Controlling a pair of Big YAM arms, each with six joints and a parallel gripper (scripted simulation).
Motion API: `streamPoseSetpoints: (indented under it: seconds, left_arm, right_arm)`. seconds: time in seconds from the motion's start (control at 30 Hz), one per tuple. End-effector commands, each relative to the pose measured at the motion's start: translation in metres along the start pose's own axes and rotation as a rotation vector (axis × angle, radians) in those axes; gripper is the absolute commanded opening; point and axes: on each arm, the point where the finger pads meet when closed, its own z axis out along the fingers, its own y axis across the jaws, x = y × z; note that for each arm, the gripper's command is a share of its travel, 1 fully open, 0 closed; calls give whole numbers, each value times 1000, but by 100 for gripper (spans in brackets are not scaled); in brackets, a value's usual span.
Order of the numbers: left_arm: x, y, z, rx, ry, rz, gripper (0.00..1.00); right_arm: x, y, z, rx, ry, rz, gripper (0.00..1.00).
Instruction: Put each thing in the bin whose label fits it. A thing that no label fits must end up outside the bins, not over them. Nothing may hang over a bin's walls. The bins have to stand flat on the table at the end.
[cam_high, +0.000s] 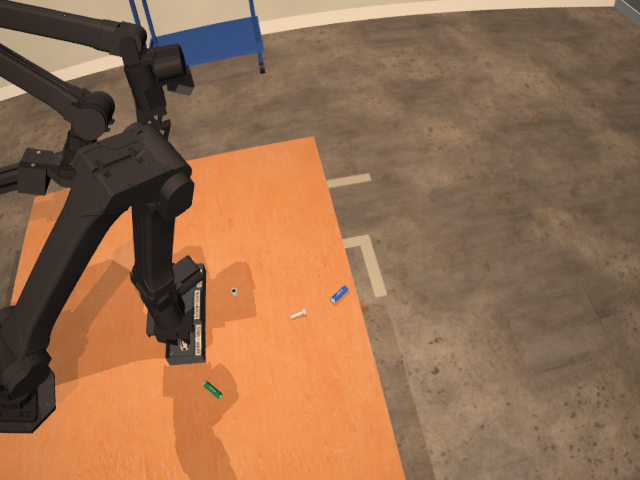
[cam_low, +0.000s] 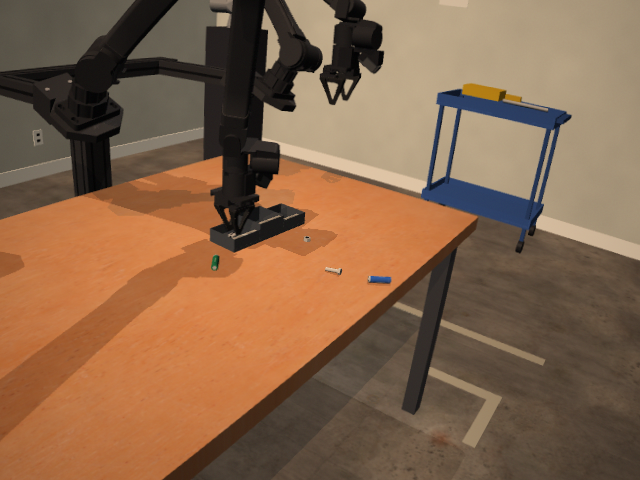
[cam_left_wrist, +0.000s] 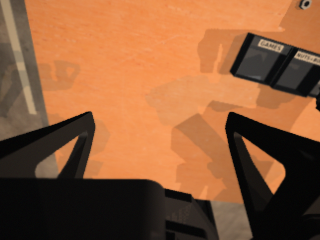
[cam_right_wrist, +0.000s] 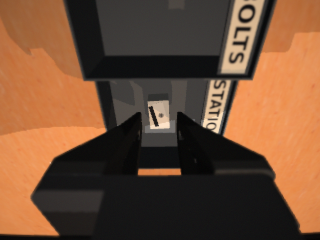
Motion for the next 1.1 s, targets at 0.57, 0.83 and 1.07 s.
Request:
streamPoseSetpoints:
  seconds: [0.57,0.83,1.07]
  left_arm:
    - [6,2,3,-4,14,2,100]
    - [6,2,3,-4,14,2,100]
    - [6,2,3,-4,14,2,100]
  right_arm:
    - [-2,2,-31,1,-3,-6,29]
    - [5,-6,-50,2,6,23,29]
    - [2,12,-45,-19,13,-17,29]
